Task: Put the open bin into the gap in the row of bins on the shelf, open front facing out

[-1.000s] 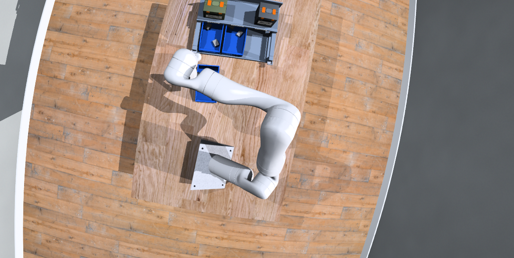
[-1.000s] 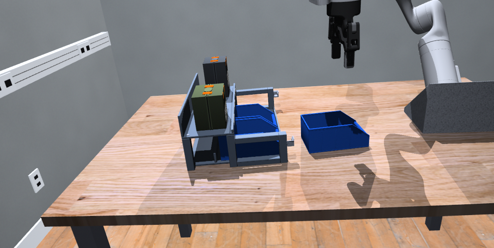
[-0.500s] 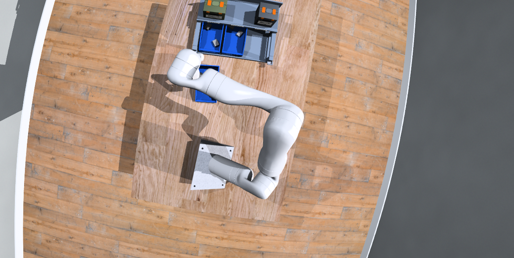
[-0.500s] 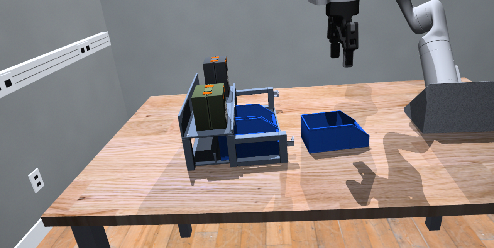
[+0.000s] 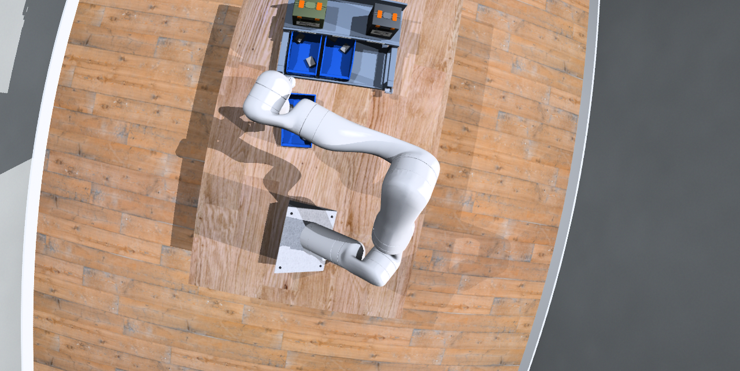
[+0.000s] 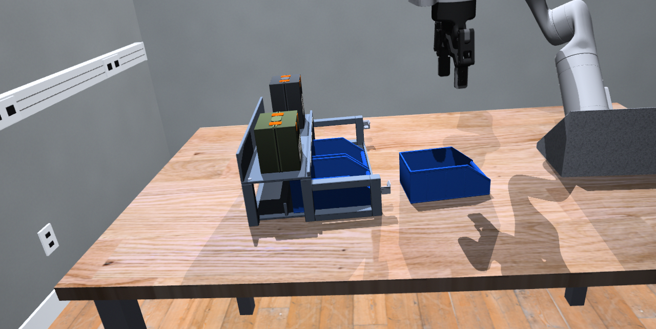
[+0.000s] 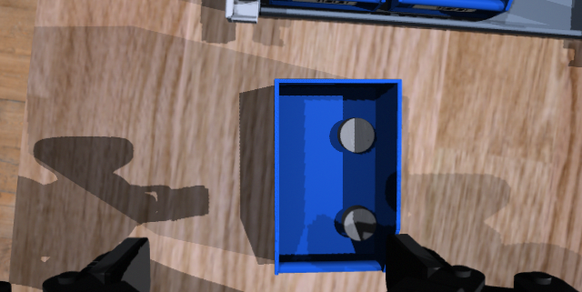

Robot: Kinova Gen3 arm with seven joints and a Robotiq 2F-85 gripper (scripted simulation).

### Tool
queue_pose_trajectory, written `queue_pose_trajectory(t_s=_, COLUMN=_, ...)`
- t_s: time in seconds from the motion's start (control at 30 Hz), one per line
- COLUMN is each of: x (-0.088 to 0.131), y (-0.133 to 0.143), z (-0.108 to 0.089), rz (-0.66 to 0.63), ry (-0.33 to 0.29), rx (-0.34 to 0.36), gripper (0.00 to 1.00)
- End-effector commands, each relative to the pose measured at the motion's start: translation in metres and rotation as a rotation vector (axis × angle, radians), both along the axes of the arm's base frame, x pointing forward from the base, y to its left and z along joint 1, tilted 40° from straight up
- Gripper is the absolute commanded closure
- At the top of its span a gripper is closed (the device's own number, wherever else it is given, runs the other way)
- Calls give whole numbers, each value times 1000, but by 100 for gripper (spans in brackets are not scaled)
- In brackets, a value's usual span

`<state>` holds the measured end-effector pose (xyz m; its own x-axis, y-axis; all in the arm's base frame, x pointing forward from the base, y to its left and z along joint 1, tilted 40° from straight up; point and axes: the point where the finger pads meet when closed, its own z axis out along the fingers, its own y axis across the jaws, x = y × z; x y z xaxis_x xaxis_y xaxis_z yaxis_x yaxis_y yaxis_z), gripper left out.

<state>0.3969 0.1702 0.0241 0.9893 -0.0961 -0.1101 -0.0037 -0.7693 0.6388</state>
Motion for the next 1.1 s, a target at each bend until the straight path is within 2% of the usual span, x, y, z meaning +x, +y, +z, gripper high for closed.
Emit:
queue_pose_trajectory(t_s=0.0, x=0, y=1, z=1, rz=1, ry=-2, rx=1, gripper=0)
queue_pose_trajectory(t_s=1.07, x=0, y=-2, z=3, rz=1, ry=-2, rx=1, gripper=0)
